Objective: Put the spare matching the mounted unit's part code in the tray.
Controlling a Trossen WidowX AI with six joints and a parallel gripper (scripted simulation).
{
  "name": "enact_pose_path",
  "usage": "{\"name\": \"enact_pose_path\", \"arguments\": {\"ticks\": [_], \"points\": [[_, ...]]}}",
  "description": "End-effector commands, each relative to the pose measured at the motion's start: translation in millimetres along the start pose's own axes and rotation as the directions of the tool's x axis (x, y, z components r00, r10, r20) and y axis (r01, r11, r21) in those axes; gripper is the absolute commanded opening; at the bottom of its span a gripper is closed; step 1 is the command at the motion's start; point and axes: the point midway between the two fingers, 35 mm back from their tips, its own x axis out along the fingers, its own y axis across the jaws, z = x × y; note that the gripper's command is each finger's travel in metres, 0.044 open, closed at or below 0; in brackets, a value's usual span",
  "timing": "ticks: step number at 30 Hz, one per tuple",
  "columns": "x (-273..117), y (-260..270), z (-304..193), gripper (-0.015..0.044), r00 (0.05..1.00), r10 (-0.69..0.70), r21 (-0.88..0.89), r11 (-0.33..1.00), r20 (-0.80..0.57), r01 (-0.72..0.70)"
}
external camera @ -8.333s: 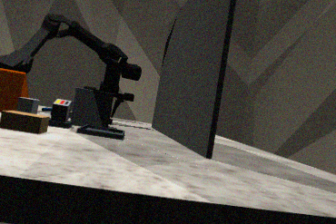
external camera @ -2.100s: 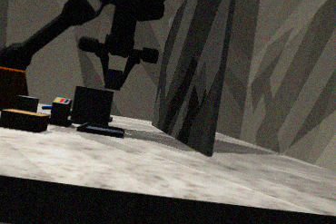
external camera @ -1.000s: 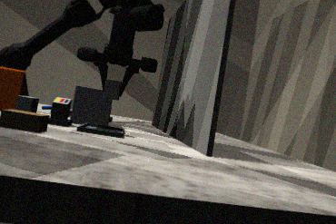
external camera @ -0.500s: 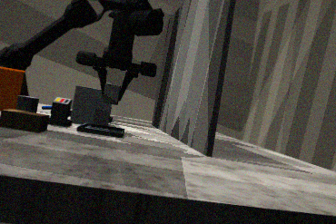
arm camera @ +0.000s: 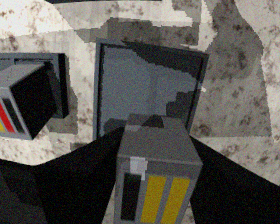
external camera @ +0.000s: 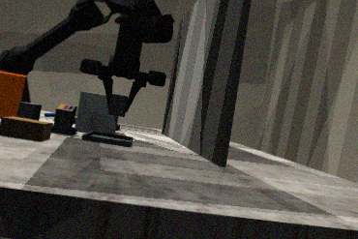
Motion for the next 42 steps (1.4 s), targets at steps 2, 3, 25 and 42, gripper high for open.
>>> {"name": "enact_pose_path", "arguments": {"ticks": [2, 3, 25, 42], "points": [[5, 1, 1, 0.0, 1.0, 0.0, 0.005, 1.0, 0.004, 0.0], [5, 1, 1, 0.0, 1.0, 0.0, 0.005, 1.0, 0.004, 0.0], [21, 3, 2, 0.0, 1.0, 0.0, 0.004, 1.0, 0.005, 0.0], [33, 4, 3, 0.0, 1.0, 0.0, 0.004, 1.0, 0.006, 0.0]]}}
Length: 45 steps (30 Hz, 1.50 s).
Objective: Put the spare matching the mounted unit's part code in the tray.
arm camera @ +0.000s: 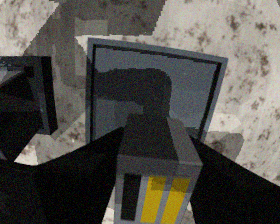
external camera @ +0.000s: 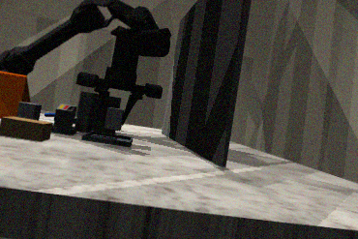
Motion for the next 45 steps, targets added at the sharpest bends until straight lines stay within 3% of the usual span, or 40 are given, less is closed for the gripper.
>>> {"name": "enact_pose_path", "arguments": {"ticks": [1, 18, 35, 45], "points": [[4, 1, 1, 0.0, 1.0, 0.0, 0.005, 1.0, 0.004, 0.0], [16, 4, 2, 0.0, 1.0, 0.0, 0.005, 1.0, 0.005, 0.0], [12, 2, 2, 0.044, 1.0, 0.0, 0.0, 1.0, 0.001, 0.0], [-94, 4, 1, 0.044, 1.0, 0.002, 0.006, 1.0, 0.002, -0.002]]}}
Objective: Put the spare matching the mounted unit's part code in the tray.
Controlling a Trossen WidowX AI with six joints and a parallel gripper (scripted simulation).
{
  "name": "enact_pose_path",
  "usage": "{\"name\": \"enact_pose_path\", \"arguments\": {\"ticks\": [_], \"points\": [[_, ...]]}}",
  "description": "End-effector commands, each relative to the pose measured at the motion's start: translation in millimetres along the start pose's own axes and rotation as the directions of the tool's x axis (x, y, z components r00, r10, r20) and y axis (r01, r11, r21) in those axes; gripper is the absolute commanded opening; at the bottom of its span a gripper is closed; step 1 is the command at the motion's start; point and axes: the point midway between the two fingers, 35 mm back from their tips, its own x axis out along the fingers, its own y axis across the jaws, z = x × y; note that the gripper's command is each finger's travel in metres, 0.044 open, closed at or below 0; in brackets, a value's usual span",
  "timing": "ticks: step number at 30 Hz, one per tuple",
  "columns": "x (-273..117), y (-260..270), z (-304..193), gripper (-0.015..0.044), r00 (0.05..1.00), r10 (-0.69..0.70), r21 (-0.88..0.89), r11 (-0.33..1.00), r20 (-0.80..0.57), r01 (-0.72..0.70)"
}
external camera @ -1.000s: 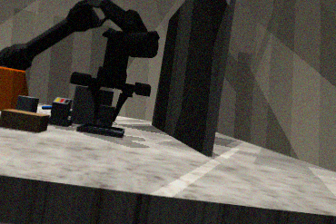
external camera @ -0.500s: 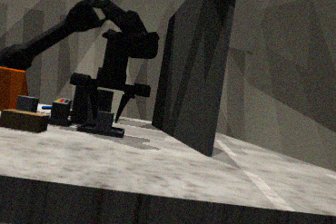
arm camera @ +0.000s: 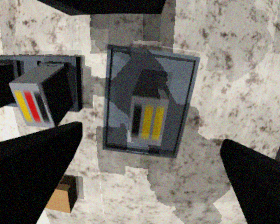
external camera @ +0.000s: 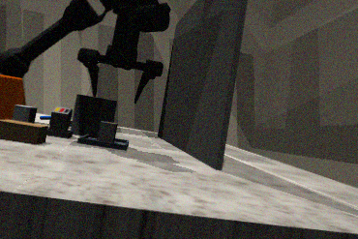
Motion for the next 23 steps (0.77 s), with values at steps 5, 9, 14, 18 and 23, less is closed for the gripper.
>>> {"name": "enact_pose_path", "arguments": {"ticks": [5, 9, 14, 18, 23], "points": [[-31.7, 2.3, -0.9, 0.044, 1.0, -0.023, 0.002, 1.0, -0.013, 0.023], [-31.7, 2.3, -0.9, 0.044, 1.0, -0.023, 0.002, 1.0, -0.013, 0.023], [-31.7, 2.3, -0.9, 0.044, 1.0, -0.023, 0.002, 1.0, -0.013, 0.023], [-31.7, 2.3, -0.9, 0.044, 1.0, -0.023, 0.002, 1.0, -0.013, 0.023], [-31.7, 2.3, -0.9, 0.044, 1.0, -0.023, 0.002, 1.0, -0.013, 0.023]]}}
